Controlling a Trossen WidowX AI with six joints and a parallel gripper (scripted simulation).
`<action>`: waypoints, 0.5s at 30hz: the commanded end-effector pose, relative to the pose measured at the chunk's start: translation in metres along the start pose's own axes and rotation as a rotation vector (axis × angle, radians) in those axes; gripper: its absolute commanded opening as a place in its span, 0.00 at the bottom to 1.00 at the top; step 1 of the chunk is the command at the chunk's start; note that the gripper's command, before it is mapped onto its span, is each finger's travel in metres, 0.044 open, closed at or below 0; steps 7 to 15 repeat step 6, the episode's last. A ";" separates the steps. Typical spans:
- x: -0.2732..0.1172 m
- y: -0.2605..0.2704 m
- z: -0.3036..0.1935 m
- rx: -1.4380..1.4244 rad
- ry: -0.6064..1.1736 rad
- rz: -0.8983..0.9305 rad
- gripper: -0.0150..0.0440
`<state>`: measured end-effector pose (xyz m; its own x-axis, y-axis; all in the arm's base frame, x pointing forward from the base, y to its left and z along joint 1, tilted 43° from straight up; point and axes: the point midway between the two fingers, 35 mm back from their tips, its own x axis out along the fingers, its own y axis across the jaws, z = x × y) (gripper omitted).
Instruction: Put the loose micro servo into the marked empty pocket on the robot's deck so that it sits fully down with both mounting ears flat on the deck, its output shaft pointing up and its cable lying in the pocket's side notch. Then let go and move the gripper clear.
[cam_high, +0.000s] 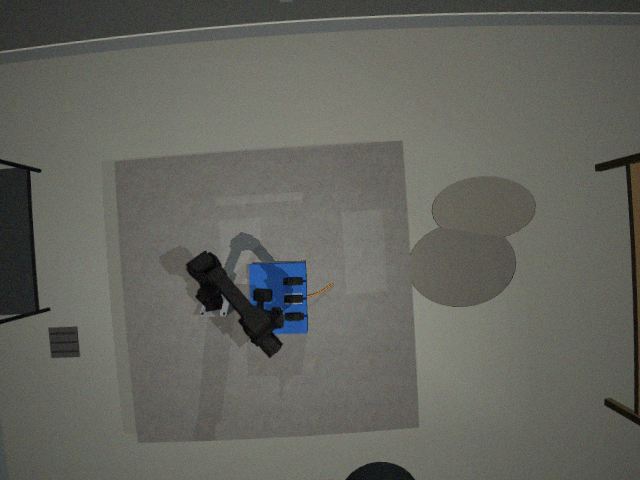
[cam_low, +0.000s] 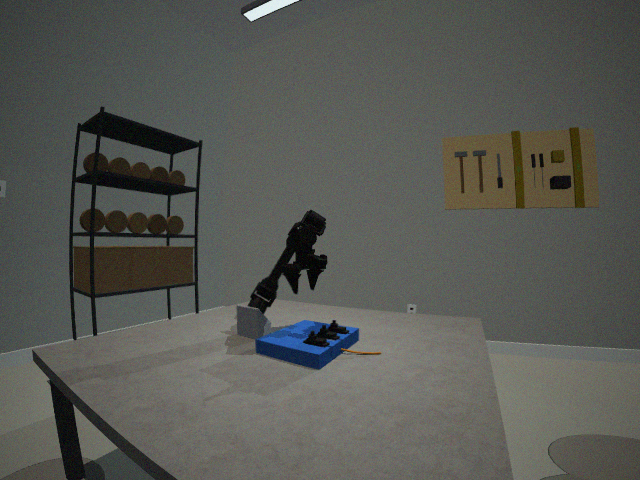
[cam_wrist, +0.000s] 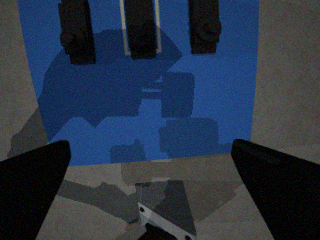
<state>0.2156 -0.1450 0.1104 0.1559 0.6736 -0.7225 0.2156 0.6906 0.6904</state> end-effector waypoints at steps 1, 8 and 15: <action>0.001 -0.001 0.000 0.002 0.006 0.002 1.00; 0.001 -0.001 0.000 0.002 0.006 0.002 1.00; 0.001 -0.001 0.000 0.002 0.006 0.002 1.00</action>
